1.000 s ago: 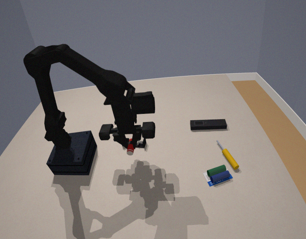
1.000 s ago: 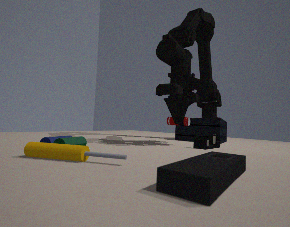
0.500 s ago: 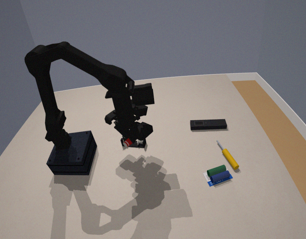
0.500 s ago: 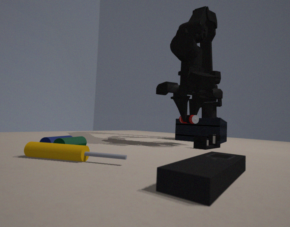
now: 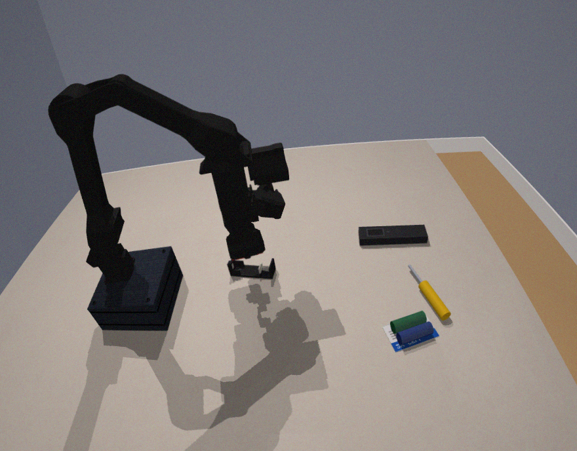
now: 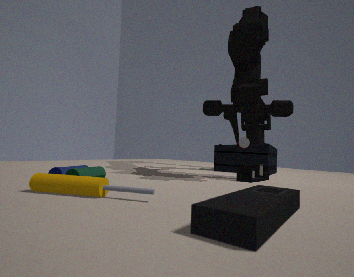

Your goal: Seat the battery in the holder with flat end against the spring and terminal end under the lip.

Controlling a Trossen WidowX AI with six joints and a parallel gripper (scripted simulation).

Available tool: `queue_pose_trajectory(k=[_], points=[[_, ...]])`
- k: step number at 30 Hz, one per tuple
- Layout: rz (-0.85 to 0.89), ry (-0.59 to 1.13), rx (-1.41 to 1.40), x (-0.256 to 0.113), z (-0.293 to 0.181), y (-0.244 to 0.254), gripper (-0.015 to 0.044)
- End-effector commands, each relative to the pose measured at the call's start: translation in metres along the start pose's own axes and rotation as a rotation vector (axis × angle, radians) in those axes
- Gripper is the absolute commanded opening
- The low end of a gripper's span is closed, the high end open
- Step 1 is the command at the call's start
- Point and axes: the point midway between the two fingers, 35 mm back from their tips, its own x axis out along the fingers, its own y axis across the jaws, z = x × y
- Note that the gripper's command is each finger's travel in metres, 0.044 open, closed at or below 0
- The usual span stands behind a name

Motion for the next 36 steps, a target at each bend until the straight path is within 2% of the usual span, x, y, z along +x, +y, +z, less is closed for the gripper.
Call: queue_pose_trajectory(k=[1,9,16,36], points=[[0.005,-0.004,0.153,-0.003,0.002,0.008,0.0079],[0.001,-0.001,0.459,-0.007,0.002,0.023,0.0079],[-0.001,0.009,0.466,-0.005,0.002,0.024,0.0079],[0.034,0.261,0.446,0.034,-0.005,0.028,0.0079]])
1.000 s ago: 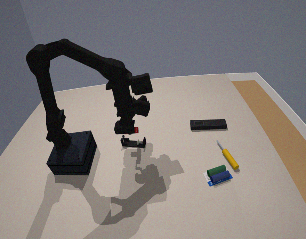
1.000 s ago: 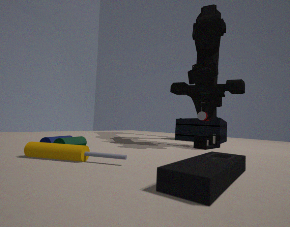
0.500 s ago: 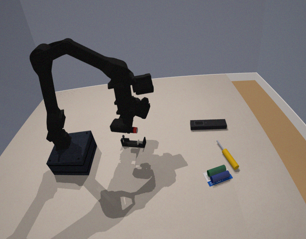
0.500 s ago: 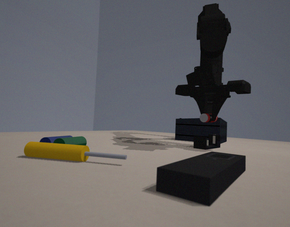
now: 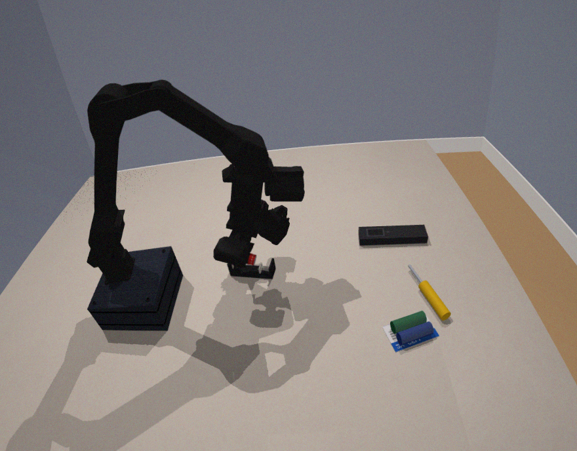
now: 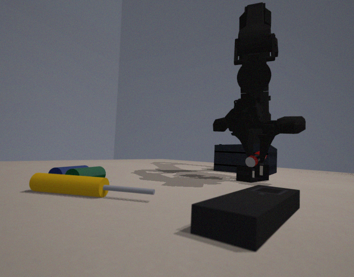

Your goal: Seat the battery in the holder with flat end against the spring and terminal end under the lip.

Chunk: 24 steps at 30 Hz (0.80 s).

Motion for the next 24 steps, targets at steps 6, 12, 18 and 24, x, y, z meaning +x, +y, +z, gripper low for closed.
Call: queue_pose_trajectory(k=[6,12,18,24], points=[[0.0,0.04,-0.009,0.0011,0.0034,0.0022,0.0079],[-0.003,0.083,-0.011,0.0033,0.0058,0.0024,0.0079],[-0.006,0.125,-0.013,0.0055,0.0081,0.0025,0.0079],[-0.008,0.166,-0.015,0.0078,0.0103,0.0026,0.0079]])
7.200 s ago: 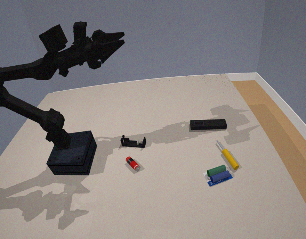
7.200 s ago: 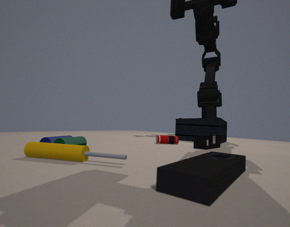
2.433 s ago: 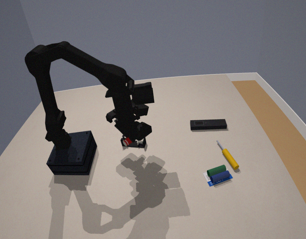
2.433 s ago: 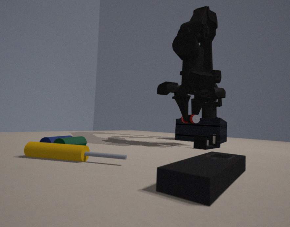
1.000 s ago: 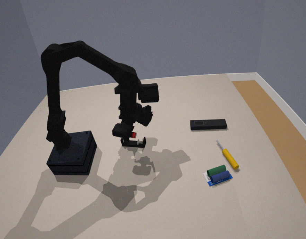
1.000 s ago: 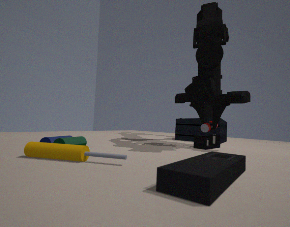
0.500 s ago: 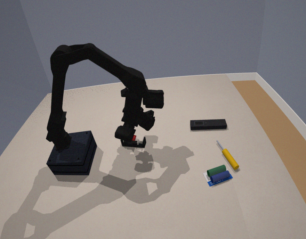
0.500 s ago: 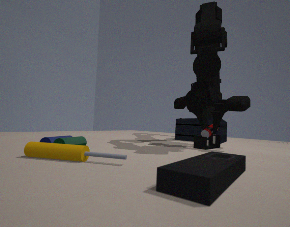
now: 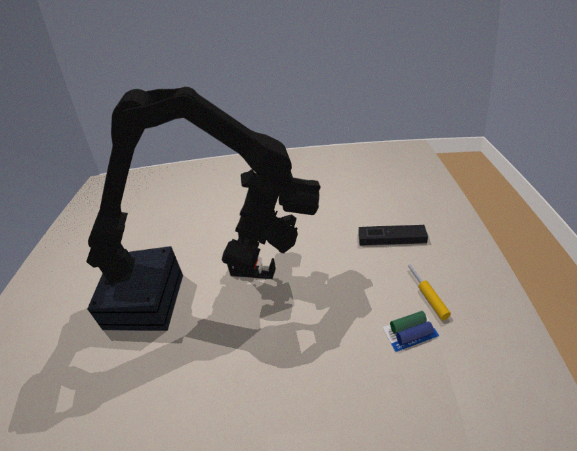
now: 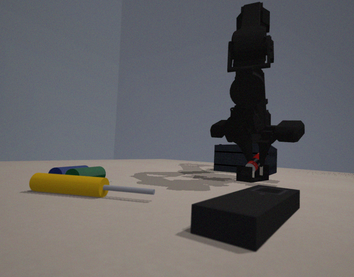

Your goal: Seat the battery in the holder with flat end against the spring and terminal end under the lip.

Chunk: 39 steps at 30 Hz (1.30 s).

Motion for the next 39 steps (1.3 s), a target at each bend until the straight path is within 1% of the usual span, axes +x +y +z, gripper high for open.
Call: queue_pose_trajectory(k=[1,16,39], points=[[0.006,0.023,-0.007,0.0,0.003,0.001,0.0079],[-0.007,0.115,-0.011,0.005,0.008,0.002,0.0079],[-0.017,0.102,-0.01,0.002,0.021,0.002,0.0079]])
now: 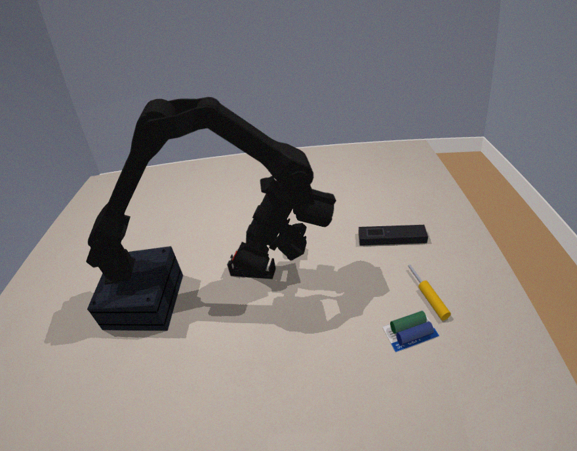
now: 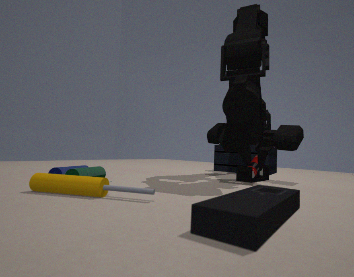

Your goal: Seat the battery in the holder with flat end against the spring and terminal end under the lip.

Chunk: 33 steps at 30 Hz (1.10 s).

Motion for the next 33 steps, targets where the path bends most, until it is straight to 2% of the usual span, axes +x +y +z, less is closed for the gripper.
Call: queue_pose_trajectory(k=[1,33], points=[[-0.004,-0.018,-0.006,-0.0031,0.0065,-0.0001,0.0079],[-0.011,-0.018,-0.006,-0.0073,0.0136,-0.0001,0.0079]])
